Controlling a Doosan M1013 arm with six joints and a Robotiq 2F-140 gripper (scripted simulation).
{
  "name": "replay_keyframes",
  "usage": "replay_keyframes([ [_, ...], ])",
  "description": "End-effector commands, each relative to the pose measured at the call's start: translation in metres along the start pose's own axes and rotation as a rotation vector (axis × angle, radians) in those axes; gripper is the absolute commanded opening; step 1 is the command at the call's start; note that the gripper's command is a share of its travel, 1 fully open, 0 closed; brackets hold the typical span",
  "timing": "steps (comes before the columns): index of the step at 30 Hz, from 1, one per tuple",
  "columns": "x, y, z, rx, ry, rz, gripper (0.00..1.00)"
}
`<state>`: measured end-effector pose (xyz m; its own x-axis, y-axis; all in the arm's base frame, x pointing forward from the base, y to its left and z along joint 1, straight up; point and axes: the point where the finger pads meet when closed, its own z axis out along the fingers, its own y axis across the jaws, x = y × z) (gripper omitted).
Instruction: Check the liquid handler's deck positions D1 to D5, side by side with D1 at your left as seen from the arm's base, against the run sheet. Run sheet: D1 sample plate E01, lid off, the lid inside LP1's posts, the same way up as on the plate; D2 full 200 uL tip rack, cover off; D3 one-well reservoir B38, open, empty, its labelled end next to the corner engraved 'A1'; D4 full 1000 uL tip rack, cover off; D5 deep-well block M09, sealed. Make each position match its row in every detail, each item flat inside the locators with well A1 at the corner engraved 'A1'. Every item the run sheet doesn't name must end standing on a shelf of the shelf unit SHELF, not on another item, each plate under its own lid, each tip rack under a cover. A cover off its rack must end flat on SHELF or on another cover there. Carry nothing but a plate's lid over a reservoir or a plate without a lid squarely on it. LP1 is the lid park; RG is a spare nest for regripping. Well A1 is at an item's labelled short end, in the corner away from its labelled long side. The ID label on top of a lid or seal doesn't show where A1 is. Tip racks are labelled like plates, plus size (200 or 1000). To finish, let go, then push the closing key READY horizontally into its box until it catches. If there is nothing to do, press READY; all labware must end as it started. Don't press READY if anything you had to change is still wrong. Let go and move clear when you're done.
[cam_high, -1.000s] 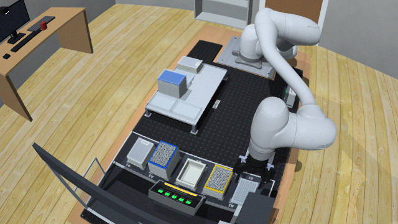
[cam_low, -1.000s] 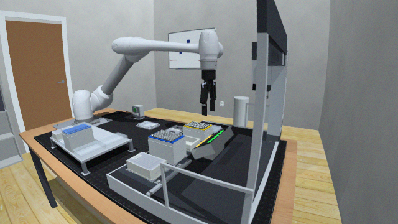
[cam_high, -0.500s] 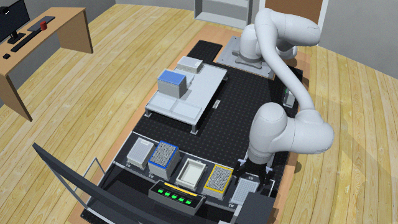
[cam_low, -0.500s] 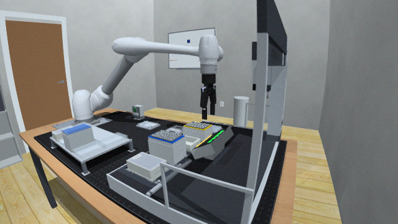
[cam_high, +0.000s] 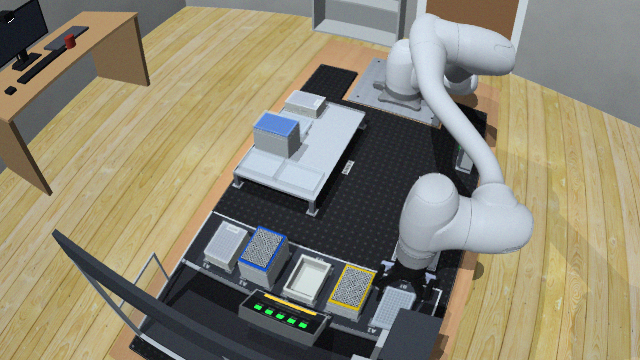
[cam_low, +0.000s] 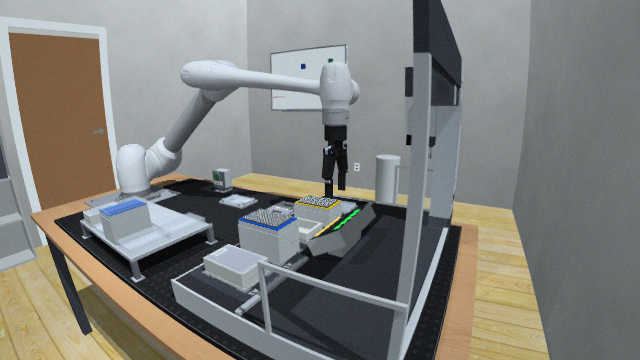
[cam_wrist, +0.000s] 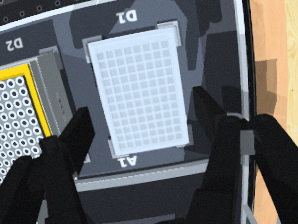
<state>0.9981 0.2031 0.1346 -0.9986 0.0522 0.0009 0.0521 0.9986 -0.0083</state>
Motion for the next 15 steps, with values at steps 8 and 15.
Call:
replay_keyframes([
  [8,0.0,0.0,0.012,-0.001,-0.002,0.0,0.66],
  [15,0.0,0.0,0.023,-0.001,-0.002,0.0,0.66],
])
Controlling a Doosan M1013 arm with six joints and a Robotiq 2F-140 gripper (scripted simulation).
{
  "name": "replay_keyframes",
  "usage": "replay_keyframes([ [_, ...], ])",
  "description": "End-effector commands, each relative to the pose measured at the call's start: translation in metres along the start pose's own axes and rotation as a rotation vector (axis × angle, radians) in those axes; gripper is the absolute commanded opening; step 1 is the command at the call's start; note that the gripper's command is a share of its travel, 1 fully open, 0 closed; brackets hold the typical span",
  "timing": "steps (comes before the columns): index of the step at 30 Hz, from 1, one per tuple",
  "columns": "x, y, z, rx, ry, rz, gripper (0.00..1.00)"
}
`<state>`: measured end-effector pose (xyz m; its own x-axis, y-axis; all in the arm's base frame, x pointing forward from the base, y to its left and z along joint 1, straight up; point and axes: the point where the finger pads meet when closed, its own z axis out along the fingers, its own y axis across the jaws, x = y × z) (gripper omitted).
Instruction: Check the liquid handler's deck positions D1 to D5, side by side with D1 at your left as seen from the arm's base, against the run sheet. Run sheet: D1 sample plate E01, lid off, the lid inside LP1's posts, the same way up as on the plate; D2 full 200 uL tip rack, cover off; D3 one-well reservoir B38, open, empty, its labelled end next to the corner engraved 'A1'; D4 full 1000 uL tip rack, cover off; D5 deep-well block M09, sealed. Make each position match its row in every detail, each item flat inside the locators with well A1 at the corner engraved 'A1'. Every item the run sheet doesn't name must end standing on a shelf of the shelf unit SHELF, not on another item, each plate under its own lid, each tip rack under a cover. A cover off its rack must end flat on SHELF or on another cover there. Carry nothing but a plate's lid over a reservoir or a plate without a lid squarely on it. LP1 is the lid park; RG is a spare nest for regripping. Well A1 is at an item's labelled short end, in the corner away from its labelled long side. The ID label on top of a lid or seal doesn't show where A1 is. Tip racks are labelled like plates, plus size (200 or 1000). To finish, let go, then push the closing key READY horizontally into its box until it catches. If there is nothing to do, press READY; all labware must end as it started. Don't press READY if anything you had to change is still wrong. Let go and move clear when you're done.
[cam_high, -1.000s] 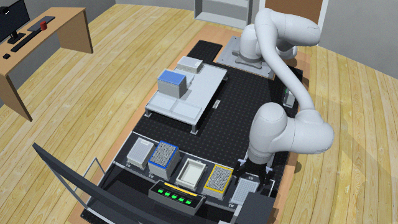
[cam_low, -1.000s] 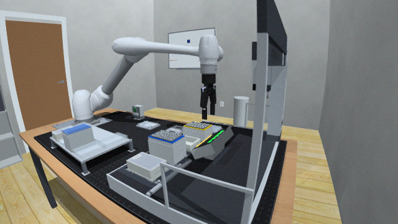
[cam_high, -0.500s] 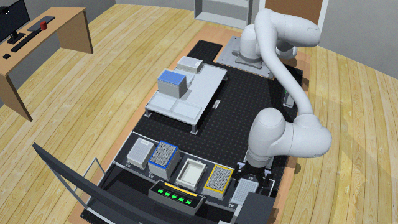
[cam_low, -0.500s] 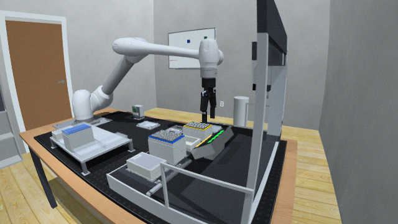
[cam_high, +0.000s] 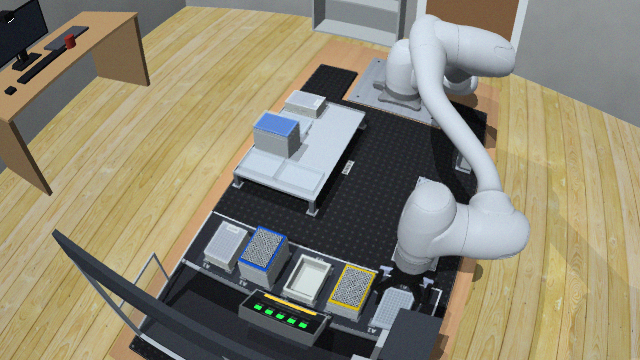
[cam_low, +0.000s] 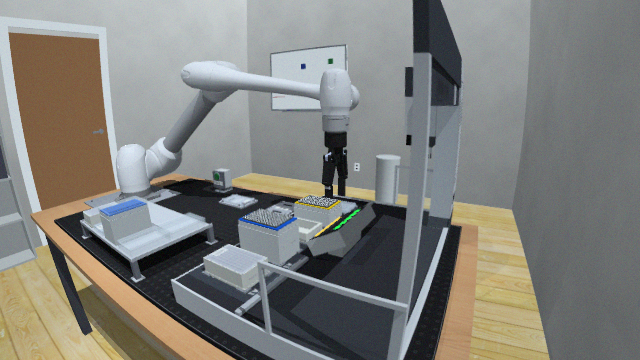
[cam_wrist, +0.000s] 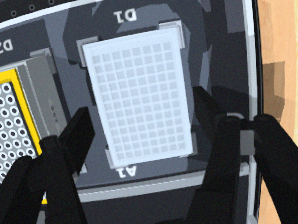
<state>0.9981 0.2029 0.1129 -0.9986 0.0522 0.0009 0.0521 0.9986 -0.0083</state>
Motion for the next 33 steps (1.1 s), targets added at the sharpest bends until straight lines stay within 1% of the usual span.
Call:
replay_keyframes([
  [1,0.0,0.0,0.003,-0.001,-0.002,0.0,0.66],
  [4,0.0,0.0,0.008,-0.001,-0.002,0.0,0.66],
  [6,0.0,0.0,0.008,-0.001,-0.002,0.0,0.66],
  [15,0.0,0.0,0.023,-0.001,-0.002,0.0,0.66],
  [27,0.0,0.0,0.023,-0.001,-0.002,0.0,0.66],
  [28,0.0,0.0,0.023,-0.001,-0.002,0.0,0.1],
  [33,0.0,0.0,0.023,-0.001,-0.002,0.0,0.1],
])
